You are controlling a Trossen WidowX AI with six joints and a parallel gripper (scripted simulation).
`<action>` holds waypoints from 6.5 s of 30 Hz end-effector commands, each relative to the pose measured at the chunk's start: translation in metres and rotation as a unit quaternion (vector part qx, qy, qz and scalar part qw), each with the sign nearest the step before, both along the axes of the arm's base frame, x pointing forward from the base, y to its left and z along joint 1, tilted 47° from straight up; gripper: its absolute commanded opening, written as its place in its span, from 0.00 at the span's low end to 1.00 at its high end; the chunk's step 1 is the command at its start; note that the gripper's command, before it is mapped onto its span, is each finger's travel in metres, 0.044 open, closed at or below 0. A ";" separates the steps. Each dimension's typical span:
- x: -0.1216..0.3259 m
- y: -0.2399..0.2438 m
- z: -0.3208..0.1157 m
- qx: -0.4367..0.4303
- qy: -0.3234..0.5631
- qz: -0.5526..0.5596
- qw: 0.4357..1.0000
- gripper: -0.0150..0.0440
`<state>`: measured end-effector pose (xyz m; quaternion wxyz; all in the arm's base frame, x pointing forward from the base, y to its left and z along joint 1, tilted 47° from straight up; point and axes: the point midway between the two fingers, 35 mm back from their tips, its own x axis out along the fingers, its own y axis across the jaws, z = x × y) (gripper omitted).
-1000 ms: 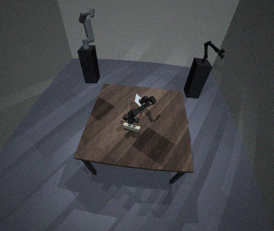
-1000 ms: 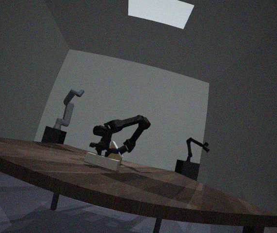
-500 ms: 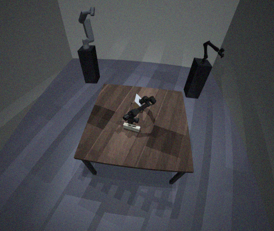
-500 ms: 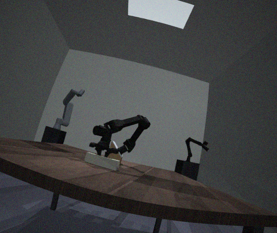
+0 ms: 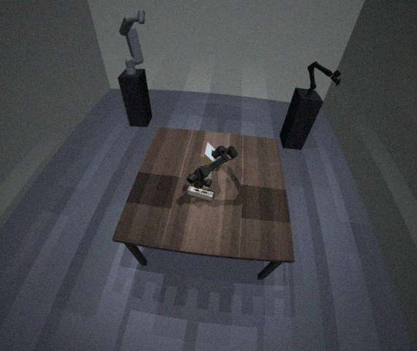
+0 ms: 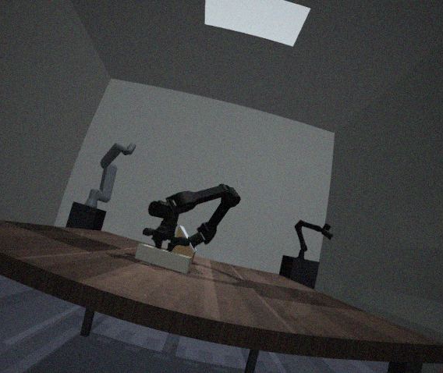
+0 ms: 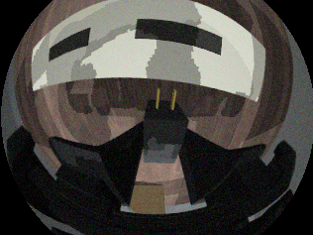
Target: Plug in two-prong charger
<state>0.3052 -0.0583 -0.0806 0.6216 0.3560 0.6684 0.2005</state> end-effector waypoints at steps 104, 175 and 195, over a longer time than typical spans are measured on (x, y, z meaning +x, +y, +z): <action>0.008 -0.002 0.000 0.000 -0.001 -0.002 1.000 0.25; 0.015 -0.004 0.000 0.000 -0.001 -0.002 1.000 0.25; 0.018 -0.005 0.000 0.000 -0.001 -0.002 1.000 0.25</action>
